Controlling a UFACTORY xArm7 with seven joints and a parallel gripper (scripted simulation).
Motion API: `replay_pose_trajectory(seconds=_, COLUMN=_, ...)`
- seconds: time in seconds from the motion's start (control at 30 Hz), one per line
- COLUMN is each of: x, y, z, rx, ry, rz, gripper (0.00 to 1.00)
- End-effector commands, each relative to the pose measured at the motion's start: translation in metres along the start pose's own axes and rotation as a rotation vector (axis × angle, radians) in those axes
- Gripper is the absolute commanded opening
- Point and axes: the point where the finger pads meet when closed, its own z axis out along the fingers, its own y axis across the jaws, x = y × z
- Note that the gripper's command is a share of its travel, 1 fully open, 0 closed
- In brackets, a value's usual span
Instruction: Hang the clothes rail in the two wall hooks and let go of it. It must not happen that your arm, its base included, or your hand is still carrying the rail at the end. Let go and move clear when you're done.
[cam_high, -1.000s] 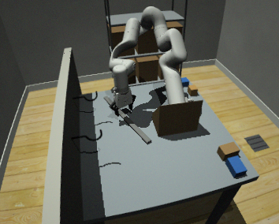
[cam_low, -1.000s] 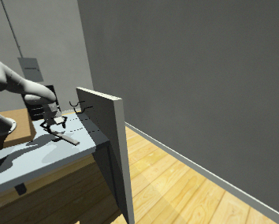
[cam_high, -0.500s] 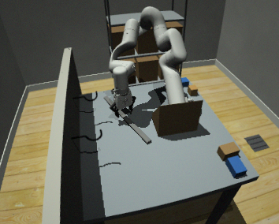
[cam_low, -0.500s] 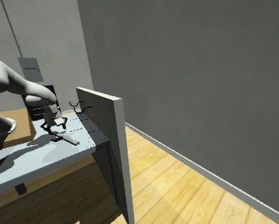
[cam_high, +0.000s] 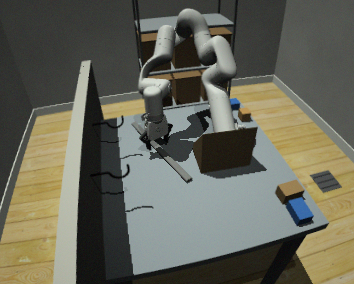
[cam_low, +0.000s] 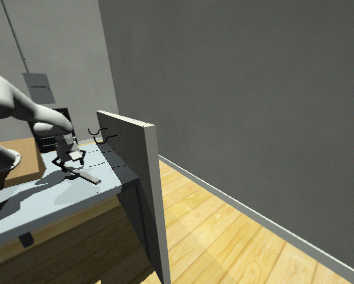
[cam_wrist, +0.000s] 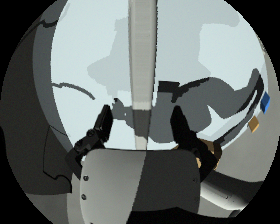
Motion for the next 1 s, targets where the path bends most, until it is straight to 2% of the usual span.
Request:
replay_pose_trajectory(seconds=0.0, x=0.0, y=-0.001, z=0.003, rx=0.003, ry=0.0, rz=-0.001, gripper=1.0)
replay_pose_trajectory(seconds=0.97, x=0.0, y=-0.001, z=0.014, rx=0.003, ry=0.0, rz=-0.001, gripper=1.0)
